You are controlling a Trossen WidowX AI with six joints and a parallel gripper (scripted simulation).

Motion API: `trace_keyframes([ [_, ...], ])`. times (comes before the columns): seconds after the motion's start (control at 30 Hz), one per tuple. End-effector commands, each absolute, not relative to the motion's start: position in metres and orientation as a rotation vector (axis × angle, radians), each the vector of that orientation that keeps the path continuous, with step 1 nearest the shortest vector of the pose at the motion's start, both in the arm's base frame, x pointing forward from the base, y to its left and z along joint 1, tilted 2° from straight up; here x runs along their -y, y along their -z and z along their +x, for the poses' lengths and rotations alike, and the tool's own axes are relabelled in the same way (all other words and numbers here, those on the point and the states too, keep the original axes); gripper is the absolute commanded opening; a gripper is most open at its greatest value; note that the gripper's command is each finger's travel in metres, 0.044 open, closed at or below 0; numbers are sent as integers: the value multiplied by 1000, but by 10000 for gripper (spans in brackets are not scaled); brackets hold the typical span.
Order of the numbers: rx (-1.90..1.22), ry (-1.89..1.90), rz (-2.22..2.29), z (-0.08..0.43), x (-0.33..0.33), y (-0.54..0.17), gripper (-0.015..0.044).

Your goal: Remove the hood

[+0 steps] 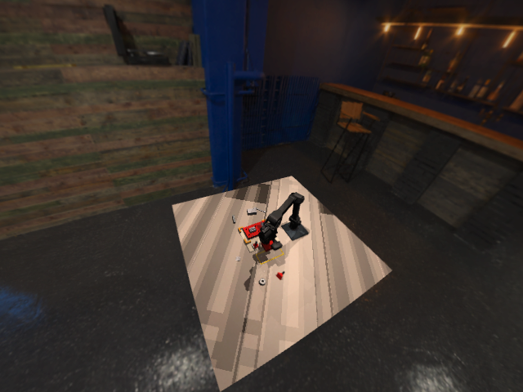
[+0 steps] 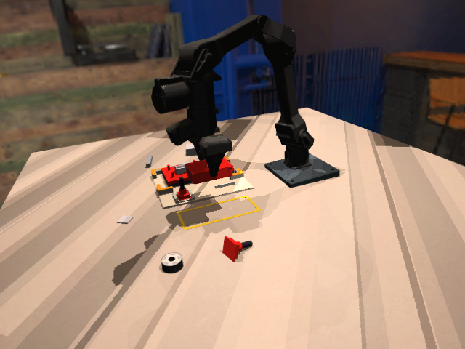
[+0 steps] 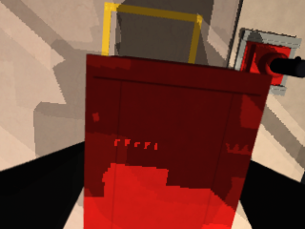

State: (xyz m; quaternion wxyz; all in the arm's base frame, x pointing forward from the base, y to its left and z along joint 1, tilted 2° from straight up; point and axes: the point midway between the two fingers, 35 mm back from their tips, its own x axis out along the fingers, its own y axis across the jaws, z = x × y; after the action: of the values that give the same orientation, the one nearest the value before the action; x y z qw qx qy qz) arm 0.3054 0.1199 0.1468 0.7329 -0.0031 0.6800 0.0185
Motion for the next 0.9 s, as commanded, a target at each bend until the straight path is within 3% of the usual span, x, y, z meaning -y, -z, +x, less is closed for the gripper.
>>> trace_keyframes([
  [0.0,-1494,-34,-4,299,-129,-148,0],
  [0.87,-1492,-33,-2,298,-136,-138,0],
])
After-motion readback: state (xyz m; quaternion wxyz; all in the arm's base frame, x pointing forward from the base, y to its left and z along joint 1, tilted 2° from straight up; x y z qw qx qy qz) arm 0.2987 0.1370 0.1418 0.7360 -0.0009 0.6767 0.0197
